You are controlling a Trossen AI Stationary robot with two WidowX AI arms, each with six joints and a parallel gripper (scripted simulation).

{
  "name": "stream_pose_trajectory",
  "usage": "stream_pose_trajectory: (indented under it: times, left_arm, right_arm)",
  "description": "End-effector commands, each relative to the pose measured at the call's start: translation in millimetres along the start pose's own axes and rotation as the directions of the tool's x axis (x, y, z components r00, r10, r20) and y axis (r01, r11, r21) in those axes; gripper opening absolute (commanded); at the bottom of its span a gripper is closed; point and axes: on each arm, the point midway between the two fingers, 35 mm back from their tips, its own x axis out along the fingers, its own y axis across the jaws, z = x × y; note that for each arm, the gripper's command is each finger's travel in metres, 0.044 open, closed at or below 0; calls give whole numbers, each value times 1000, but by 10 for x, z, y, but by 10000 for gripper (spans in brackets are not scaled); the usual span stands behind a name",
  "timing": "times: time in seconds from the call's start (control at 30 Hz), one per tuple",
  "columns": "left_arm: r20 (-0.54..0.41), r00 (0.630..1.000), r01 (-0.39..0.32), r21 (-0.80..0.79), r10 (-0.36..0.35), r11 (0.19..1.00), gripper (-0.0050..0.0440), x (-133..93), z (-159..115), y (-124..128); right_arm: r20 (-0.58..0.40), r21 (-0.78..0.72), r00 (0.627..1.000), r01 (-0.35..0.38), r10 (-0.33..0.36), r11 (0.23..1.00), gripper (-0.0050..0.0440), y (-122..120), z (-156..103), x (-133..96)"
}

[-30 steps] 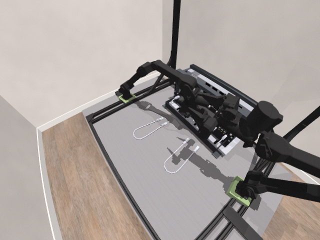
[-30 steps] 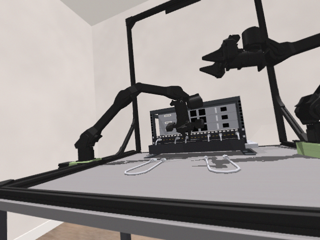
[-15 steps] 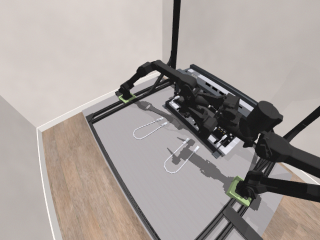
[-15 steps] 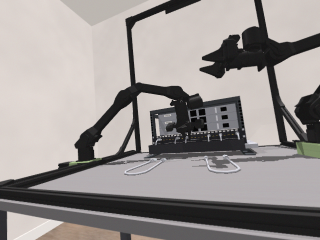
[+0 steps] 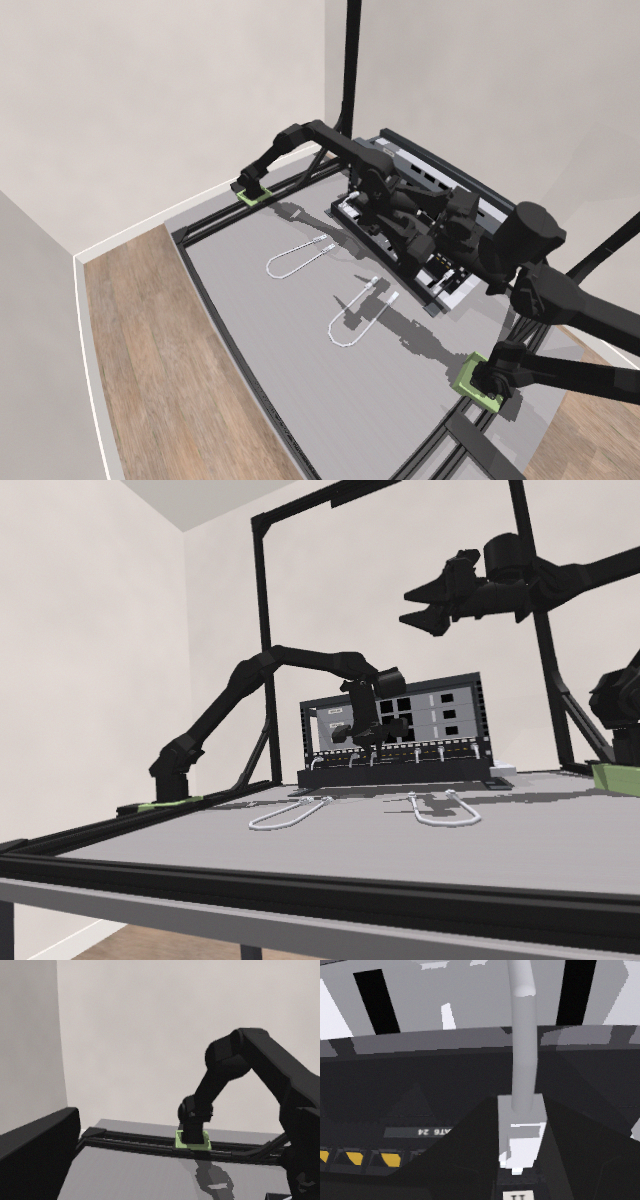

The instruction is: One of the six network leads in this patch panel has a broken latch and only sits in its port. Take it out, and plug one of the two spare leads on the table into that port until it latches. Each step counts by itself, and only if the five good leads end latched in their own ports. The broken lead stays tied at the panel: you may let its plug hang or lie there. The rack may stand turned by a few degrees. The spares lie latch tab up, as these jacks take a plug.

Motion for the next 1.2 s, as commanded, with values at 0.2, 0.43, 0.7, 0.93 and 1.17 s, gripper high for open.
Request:
stream_pose_trajectory:
  times: [0.2, 0.43, 0.7, 0.93, 1.17]
  left_arm:
    - [0, 1000, 0, 0, 0, 1000, 440, 0, 0, 0]
    - [0, 1000, 0, 0, 0, 1000, 440, 0, 0, 0]
    - [0, 1000, 0, 0, 0, 1000, 440, 0, 0, 0]
    - [0, 1000, 0, 0, 0, 1000, 440, 0, 0, 0]
    - [0, 1000, 0, 0, 0, 1000, 440, 0, 0, 0]
  right_arm:
    - [0, 0, 1000, 0, 0, 1000, 55, 0, 0, 0]
    - [0, 0, 1000, 0, 0, 1000, 55, 0, 0, 0]
    - [0, 0, 1000, 0, 0, 1000, 55, -1, 362, -169]
    - [0, 0, 1000, 0, 0, 1000, 55, -1, 362, -169]
    - [0, 0, 1000, 0, 0, 1000, 55, -1, 362, -169]
